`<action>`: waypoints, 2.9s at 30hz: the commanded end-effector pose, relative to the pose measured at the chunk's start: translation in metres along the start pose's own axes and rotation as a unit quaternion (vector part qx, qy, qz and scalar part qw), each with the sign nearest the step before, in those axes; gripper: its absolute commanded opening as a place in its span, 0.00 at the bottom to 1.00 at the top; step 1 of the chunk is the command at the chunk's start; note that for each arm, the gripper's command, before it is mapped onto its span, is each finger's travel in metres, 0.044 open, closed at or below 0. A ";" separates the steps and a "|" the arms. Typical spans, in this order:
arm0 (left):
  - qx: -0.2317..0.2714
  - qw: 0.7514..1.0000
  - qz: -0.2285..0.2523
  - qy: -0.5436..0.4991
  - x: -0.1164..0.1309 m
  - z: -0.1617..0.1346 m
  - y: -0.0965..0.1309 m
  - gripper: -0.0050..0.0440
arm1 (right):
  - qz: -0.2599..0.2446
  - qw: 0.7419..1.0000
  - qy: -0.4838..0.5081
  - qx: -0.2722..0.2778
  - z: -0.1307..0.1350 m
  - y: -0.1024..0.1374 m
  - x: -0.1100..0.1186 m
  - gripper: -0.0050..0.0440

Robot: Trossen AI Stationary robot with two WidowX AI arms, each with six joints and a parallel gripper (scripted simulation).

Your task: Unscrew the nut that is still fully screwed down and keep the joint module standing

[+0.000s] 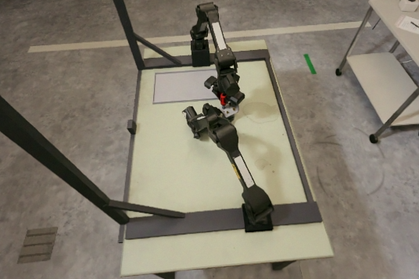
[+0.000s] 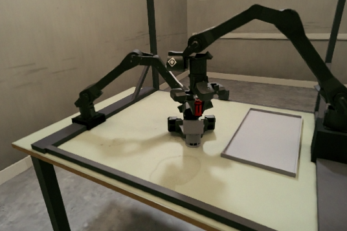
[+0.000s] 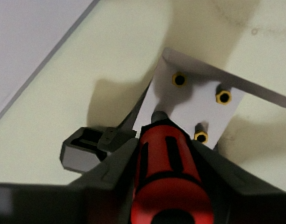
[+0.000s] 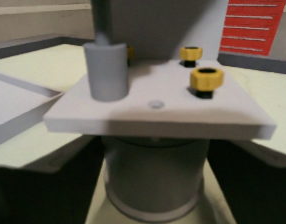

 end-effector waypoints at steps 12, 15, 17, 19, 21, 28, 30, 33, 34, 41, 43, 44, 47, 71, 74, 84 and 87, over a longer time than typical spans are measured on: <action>0.015 1.000 0.009 0.001 0.003 -0.003 0.012 0.37 | -0.002 1.000 -0.025 -0.004 0.007 0.002 -0.022 0.60; 0.015 1.000 0.009 0.001 0.003 -0.003 0.012 0.61 | -0.002 1.000 -0.025 -0.004 0.007 0.002 -0.022 0.60; 0.015 1.000 0.009 0.001 0.003 -0.003 0.012 0.61 | -0.002 1.000 -0.025 -0.004 0.007 0.002 -0.022 0.60; 0.015 1.000 0.009 0.001 0.003 -0.003 0.012 0.61 | -0.002 1.000 -0.025 -0.004 0.007 0.002 -0.022 0.60; 0.015 1.000 0.009 0.001 0.003 -0.003 0.012 0.61 | -0.002 1.000 -0.025 -0.004 0.007 0.002 -0.022 0.60; 0.015 1.000 0.009 0.001 0.003 -0.003 0.012 0.61 | -0.002 1.000 -0.025 -0.004 0.007 0.002 -0.022 0.60; 0.015 1.000 0.009 0.001 0.003 -0.003 0.012 0.61 | -0.002 1.000 -0.025 -0.004 0.007 0.002 -0.022 0.60; 0.015 1.000 0.009 0.001 0.003 -0.003 0.012 0.61 | -0.002 1.000 -0.025 -0.004 0.007 0.002 -0.022 0.60; 0.015 1.000 0.009 0.001 0.003 -0.003 0.012 0.61 | -0.002 1.000 -0.025 -0.004 0.007 0.002 -0.022 0.60; 0.015 1.000 0.009 0.001 0.003 -0.003 0.012 0.61 | -0.002 1.000 -0.025 -0.004 0.007 0.002 -0.022 0.60; 0.015 1.000 0.009 0.001 0.003 -0.003 0.012 0.61 | -0.002 1.000 -0.025 -0.004 0.007 0.002 -0.022 0.60; 0.015 1.000 0.009 0.001 0.003 -0.003 0.012 0.61 | -0.002 1.000 -0.025 -0.004 0.007 0.002 -0.022 0.60; 0.007 0.999 0.003 -0.034 0.002 -0.002 0.005 0.61 | -0.002 1.000 -0.025 -0.004 0.007 0.002 -0.022 0.60; 0.014 0.839 0.000 -0.545 0.003 -0.003 0.007 0.61 | -0.002 1.000 -0.025 -0.004 0.007 0.002 -0.022 0.60; 0.015 0.801 -0.001 -0.599 0.003 -0.003 0.007 0.61 | -0.002 1.000 -0.025 -0.004 0.007 0.002 -0.022 0.60; 0.011 0.672 -0.004 -0.740 0.003 -0.003 0.007 0.61 | -0.002 1.000 -0.025 -0.004 0.007 0.002 -0.022 0.60; 0.013 0.622 -0.005 -0.783 0.003 -0.003 0.007 0.61 | -0.002 1.000 -0.025 -0.004 0.007 0.002 -0.022 0.60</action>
Point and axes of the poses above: on each arm, the point midway between the two fingers, 35 mm back from their tips, its own y axis back along the fingers, its own z axis across the jaws, x = y × z, the point moved 2 cm from there along y, back along the fingers, and after that the axes turned 4 degrees about -y, right-handed, at the moved point
